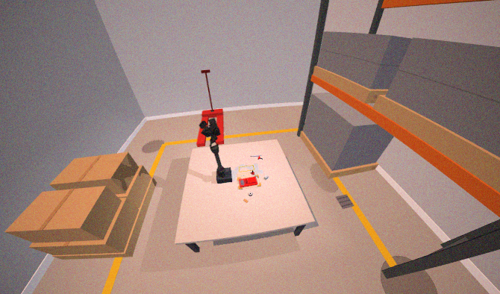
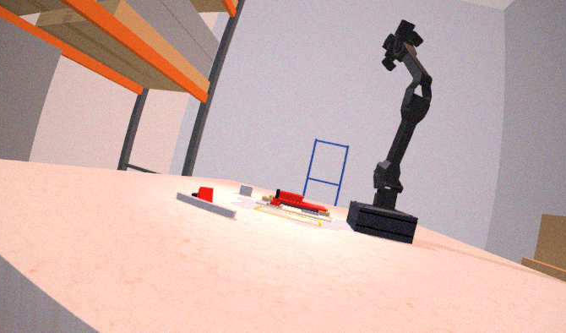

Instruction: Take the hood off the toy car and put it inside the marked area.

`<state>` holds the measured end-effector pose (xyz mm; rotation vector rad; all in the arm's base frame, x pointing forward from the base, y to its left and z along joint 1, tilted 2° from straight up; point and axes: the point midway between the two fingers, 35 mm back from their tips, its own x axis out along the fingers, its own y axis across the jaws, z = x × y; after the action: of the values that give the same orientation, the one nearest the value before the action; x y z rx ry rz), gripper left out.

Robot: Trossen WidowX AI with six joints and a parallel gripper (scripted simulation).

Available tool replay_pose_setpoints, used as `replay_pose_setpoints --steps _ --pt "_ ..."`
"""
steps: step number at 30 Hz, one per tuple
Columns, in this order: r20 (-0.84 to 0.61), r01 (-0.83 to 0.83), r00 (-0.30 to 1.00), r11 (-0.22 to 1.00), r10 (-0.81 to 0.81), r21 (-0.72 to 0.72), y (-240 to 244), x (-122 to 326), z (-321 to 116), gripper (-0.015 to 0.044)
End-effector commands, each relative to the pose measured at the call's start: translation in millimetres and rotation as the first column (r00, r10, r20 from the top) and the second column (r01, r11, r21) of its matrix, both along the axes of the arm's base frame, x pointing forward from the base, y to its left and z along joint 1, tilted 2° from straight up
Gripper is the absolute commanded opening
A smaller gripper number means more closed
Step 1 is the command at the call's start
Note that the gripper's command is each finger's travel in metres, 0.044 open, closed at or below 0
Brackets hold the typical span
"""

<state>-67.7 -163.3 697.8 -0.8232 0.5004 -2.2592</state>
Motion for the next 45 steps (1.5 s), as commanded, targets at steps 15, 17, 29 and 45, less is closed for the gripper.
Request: replay_pose_setpoints --steps 15,17,29,45 --pt "-0.046 -0.232 0.968 0.953 0.245 0.194 -88 69 -47 0.0394" --pt "-0.051 -0.261 0.959 0.938 0.279 0.229 -100 80 -57 0.0440" --pt "-0.069 -0.421 0.879 0.835 0.472 0.355 -142 139 -100 0.0440" --pt "0.105 -0.615 0.683 0.490 0.723 0.618 -185 261 -223 0.0440"
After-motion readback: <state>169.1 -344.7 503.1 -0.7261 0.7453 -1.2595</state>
